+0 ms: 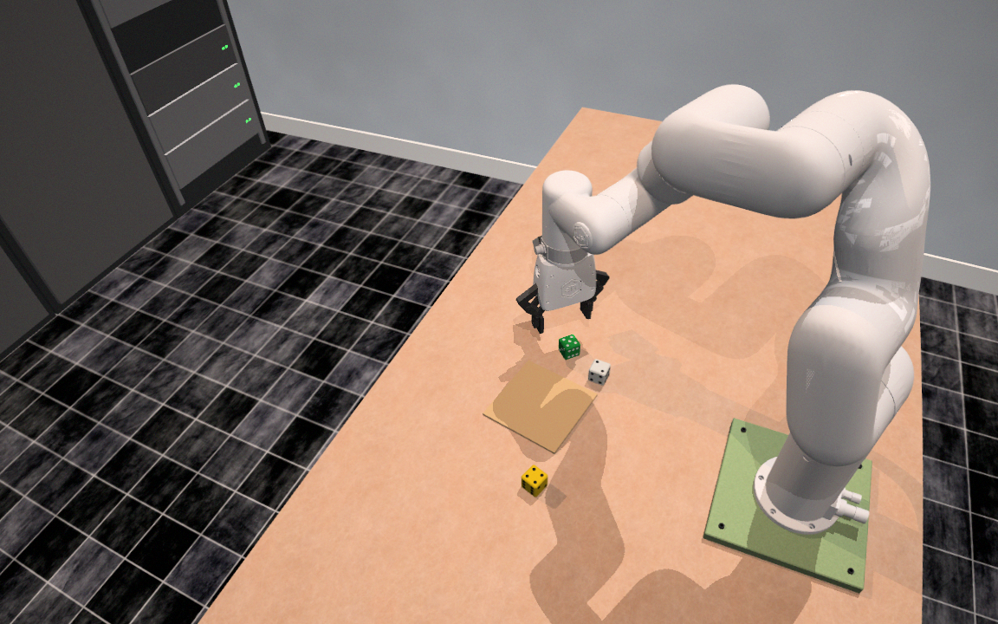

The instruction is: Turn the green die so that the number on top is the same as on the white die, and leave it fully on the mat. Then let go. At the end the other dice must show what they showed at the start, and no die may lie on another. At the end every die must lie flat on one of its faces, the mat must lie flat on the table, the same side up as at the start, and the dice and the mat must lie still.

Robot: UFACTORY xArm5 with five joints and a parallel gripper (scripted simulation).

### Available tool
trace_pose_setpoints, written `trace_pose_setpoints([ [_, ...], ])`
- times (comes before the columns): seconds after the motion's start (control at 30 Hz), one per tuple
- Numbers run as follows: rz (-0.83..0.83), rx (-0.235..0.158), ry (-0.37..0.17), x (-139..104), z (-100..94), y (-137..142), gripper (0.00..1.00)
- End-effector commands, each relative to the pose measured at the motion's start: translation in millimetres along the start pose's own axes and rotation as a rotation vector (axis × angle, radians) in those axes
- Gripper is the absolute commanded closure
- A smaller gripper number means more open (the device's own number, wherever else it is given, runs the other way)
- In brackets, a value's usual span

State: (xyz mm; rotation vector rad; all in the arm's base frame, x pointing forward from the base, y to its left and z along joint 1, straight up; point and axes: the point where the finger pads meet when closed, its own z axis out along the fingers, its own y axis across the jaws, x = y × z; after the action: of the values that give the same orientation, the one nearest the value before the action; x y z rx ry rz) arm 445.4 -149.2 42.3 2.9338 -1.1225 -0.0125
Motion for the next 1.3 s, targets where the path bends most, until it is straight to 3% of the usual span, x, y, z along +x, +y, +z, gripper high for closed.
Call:
trace_pose_setpoints([
  [0.0,0.000,0.002,0.003,1,-1.4,-1,0.00],
  [0.83,0.000,0.001,0.003,-3,-1.3,1,0.00],
  [1.27,0.000,0.001,0.003,-63,-0.7,20,0.00],
])
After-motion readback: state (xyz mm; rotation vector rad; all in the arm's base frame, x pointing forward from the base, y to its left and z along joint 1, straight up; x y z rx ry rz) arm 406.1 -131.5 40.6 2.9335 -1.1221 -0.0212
